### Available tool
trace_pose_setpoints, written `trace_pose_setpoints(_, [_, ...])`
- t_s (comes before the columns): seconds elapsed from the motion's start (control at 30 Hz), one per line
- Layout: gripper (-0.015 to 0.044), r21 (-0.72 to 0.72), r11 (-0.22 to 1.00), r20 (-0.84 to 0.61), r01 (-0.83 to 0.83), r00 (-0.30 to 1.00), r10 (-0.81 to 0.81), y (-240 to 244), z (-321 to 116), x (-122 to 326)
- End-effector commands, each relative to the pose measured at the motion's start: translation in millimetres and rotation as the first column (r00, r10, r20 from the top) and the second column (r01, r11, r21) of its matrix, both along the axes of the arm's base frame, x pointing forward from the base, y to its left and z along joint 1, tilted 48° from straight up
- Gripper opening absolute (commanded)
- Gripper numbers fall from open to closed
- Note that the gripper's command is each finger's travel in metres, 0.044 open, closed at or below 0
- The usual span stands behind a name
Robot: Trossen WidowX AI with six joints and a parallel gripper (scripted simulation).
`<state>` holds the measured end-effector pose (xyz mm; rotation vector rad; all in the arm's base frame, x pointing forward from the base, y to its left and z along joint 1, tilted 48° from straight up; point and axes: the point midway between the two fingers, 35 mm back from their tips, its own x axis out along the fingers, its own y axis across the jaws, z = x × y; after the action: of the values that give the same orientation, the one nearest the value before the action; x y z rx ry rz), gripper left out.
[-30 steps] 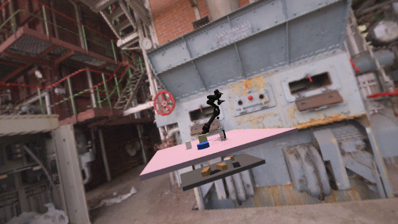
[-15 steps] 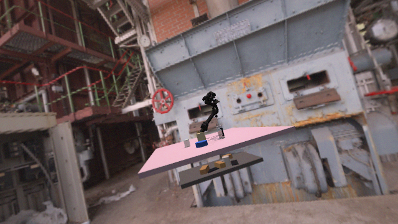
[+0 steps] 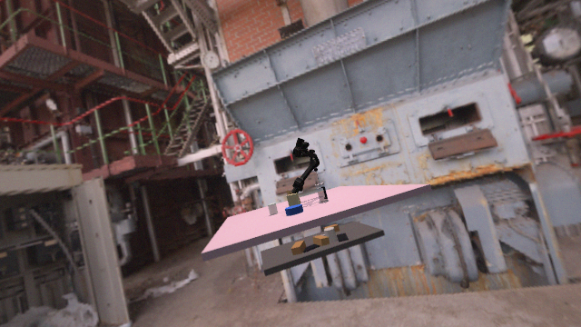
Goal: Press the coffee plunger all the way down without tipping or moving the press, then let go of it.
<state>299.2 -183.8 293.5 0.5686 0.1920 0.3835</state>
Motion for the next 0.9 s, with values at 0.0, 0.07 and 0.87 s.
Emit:
trace_pose_setpoints(0.0, [0.044,0.141,0.99,-0.095,-0.016,0.995,0.03,25.0,-33.7,-11.1])
trace_pose_setpoints(0.07, [0.044,0.138,0.99,-0.096,-0.016,0.995,0.03,35.2,-43.7,-8.5])
trace_pose_setpoints(0.87, [0.044,0.14,0.99,-0.094,-0.013,0.995,0.026,67.6,-66.7,12.6])
